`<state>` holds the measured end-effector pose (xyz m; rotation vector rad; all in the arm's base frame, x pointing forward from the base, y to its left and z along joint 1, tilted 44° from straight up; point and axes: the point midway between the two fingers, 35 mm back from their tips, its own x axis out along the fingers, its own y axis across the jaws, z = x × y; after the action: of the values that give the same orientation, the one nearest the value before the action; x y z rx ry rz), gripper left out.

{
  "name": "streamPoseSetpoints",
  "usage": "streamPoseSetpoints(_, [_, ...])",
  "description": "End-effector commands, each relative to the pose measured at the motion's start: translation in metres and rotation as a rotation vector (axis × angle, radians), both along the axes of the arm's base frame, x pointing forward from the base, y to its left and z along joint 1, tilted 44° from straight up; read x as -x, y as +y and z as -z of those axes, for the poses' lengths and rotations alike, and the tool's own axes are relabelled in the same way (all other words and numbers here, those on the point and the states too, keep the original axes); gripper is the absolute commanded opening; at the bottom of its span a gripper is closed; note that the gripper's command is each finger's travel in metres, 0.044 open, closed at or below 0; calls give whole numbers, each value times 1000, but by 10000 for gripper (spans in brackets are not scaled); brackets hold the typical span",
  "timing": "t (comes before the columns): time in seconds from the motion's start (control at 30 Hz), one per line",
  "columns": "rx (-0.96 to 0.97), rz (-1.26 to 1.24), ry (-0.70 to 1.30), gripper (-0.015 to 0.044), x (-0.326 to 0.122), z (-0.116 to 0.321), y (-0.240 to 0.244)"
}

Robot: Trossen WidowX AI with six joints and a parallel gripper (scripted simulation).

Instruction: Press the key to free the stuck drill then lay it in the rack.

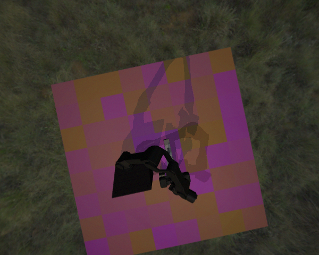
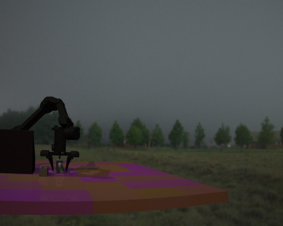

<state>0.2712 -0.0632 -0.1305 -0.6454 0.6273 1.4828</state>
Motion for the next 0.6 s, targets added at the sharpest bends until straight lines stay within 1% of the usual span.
streamPoseSetpoints(0.0, [-1,0,1,394,0,-1,3])
streamPoseSetpoints(0.07, [0,0,1,440,0,-2,4])
streamPoseSetpoints(0.57, [-1,0,1,440,-2,-5,9])
